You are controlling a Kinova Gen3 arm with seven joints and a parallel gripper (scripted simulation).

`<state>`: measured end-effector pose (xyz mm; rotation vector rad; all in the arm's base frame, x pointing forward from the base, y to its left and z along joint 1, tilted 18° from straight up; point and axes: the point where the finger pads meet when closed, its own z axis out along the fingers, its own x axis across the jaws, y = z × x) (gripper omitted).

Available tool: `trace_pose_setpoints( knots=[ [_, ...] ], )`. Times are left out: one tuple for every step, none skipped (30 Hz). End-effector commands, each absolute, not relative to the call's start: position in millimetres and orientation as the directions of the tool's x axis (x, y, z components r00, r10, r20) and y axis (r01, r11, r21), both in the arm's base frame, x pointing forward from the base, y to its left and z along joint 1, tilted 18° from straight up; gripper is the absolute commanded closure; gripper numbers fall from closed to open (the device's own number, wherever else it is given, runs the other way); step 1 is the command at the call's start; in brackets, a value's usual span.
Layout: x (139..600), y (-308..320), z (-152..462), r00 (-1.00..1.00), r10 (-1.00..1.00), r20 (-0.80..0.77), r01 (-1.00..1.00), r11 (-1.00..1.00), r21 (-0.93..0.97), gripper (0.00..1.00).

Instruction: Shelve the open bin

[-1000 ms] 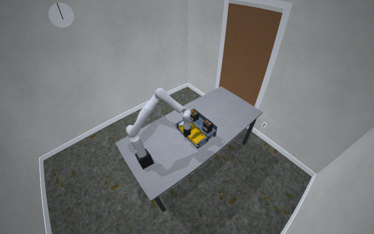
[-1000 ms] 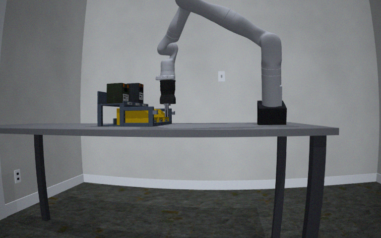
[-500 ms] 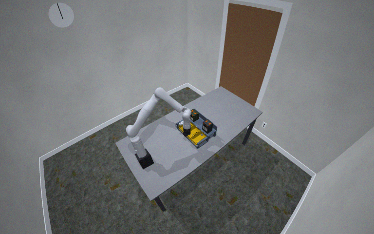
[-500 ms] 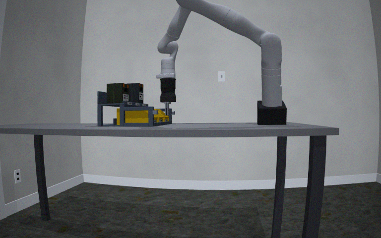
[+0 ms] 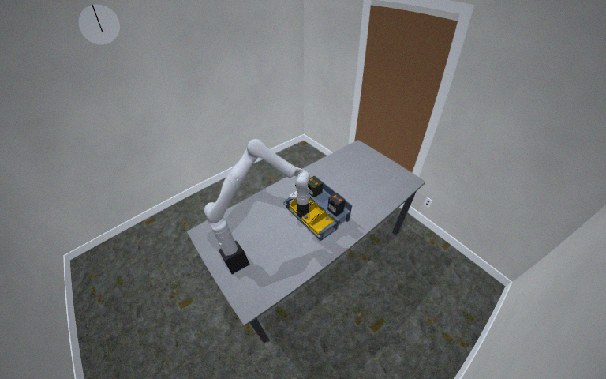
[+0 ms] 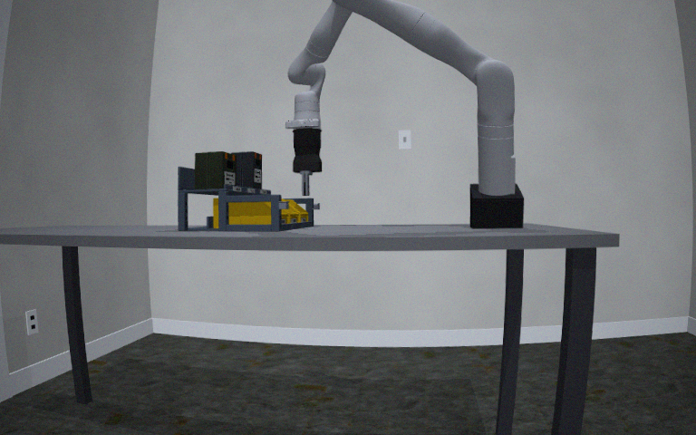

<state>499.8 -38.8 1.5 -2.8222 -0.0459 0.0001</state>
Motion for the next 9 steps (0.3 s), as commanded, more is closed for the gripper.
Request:
trace_pose_setpoints(
  knots=[
    [503.6, -41.4, 11.4, 0.999, 0.031, 0.017, 0.034, -0.949, -0.312, 1.0],
    [503.6, -41.9, 12.8, 0.999, 0.031, 0.017, 0.034, -0.949, -0.312, 1.0],
    [503.6, -42.2, 13.9, 0.999, 0.031, 0.017, 0.034, -0.949, -0.312, 1.0],
    [503.6, -42.5, 14.8, 0.999, 0.031, 0.017, 0.034, -0.949, -0.312, 1.0],
    [503.6, -42.7, 15.3, 0.999, 0.031, 0.017, 0.034, -0.949, -0.312, 1.0],
    [503.6, -42.7, 15.3, 0.999, 0.031, 0.017, 0.034, -0.949, -0.312, 1.0],
    [503.6, -42.7, 15.3, 0.999, 0.031, 0.017, 0.034, -0.949, -0.312, 1.0],
    [503.6, -42.7, 15.3, 0.999, 0.031, 0.017, 0.034, -0.949, -0.312, 1.0],
    [503.6, -42.7, 15.3, 0.999, 0.031, 0.017, 0.034, -0.949, -0.312, 1.0]
  ],
)
